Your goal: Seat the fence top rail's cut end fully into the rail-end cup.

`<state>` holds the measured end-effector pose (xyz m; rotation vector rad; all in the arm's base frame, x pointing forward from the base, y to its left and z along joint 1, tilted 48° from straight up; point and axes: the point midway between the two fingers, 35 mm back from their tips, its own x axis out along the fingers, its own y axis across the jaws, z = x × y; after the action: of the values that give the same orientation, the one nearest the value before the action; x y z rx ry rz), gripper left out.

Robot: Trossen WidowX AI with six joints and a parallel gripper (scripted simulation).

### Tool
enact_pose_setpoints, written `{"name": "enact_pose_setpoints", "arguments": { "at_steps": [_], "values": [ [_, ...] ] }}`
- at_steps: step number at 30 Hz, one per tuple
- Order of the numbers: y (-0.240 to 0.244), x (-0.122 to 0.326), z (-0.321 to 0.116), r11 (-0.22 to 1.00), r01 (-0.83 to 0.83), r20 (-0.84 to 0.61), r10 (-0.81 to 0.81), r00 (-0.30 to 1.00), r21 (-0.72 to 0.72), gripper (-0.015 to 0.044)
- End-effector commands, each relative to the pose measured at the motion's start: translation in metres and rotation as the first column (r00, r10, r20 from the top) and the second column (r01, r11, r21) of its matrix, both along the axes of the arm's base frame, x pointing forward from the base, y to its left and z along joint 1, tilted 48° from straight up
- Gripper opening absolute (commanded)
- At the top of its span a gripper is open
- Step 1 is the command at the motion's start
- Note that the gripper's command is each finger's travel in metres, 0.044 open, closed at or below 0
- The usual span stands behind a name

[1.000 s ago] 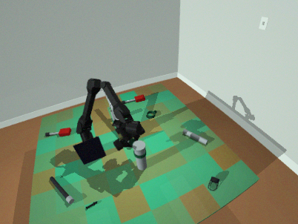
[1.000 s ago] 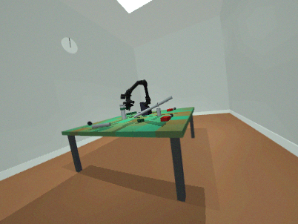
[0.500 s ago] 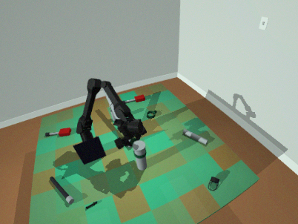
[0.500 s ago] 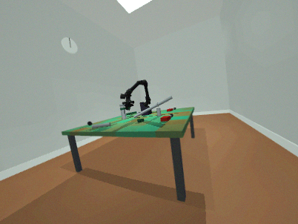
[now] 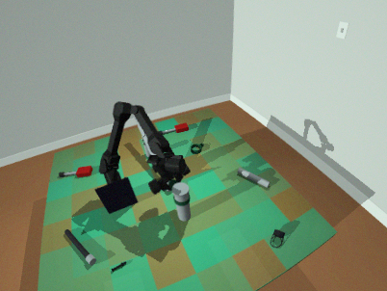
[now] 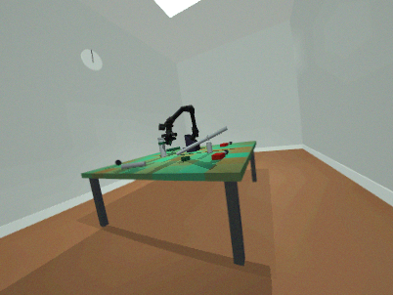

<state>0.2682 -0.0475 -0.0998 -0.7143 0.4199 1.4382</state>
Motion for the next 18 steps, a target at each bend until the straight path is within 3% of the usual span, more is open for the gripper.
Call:
{"name": "enact_pose_setpoints", "arguments": {
  "at_steps": [1, 8, 18],
  "values": [
    [0.0000, 0.0000, 0.0000, 1.000, 0.000, 0.000, 0.000, 1.000, 0.000, 0.0000],
    [0.0000, 0.0000, 0.0000, 1.000, 0.000, 0.000, 0.000, 1.000, 0.000, 0.0000],
    [-0.0001, 0.0001, 0.0007, 1.000, 0.000, 0.000, 0.000, 1.000, 0.000, 0.0263]
  ]
}}
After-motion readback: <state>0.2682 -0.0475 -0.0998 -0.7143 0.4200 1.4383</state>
